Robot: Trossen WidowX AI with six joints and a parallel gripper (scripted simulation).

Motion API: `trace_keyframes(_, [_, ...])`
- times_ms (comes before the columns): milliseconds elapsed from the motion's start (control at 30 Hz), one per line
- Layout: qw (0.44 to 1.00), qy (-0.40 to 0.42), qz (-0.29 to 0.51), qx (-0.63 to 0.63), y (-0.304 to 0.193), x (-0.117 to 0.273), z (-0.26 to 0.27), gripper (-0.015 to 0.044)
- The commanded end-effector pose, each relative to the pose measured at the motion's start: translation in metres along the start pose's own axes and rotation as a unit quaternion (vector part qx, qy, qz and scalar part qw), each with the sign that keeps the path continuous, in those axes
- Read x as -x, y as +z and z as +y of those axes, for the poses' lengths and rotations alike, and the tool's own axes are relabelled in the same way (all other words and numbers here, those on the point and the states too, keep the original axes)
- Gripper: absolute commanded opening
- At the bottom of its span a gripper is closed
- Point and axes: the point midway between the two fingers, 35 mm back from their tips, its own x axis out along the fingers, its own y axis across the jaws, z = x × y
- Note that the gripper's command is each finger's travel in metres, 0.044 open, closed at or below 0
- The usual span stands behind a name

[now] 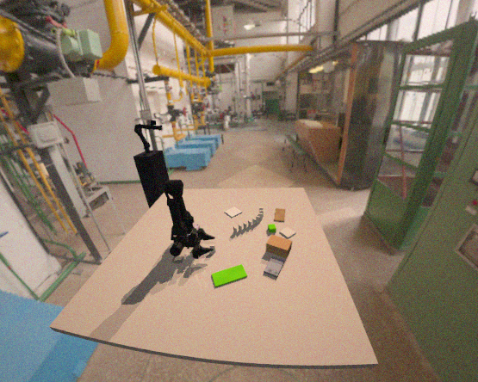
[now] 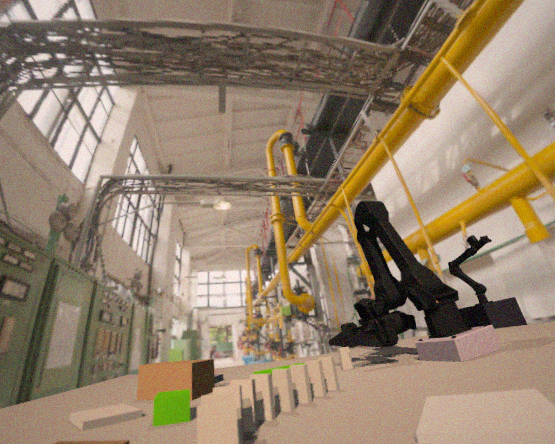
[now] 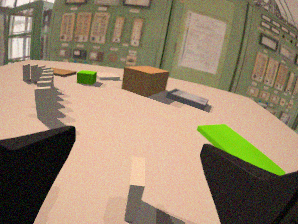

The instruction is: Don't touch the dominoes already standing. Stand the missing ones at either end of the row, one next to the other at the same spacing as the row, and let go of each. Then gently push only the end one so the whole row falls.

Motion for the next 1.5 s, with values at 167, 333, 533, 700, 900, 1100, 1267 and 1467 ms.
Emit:
trace_keyframes(167, [1.000, -0.001, -0.001, 0.010, 0.035, 0.004, -0.001, 0.0440])
trace_keyframes(333, [1.000, -0.001, -0.001, 0.010, 0.035, 0.004, -0.001, 0.0440])
trace_keyframes(533, [0.985, 0.038, 0.104, -0.133, 0.022, -0.008, -0.005, 0.0440])
trace_keyframes(700, [0.912, 0.024, 0.267, -0.312, 0.012, -0.019, -0.010, 0.0440])
trace_keyframes(900, [0.777, -0.097, 0.426, -0.452, 0.018, -0.022, -0.015, 0.0440])
trace_keyframes(1100, [0.688, -0.215, 0.495, -0.486, 0.035, -0.021, -0.014, 0.0440])
trace_keyframes(1267, [0.634, -0.292, 0.507, -0.507, 0.048, -0.020, -0.010, 0.0440])
trace_keyframes(1467, [0.577, -0.391, 0.499, -0.515, 0.067, -0.017, -0.006, 0.0440])
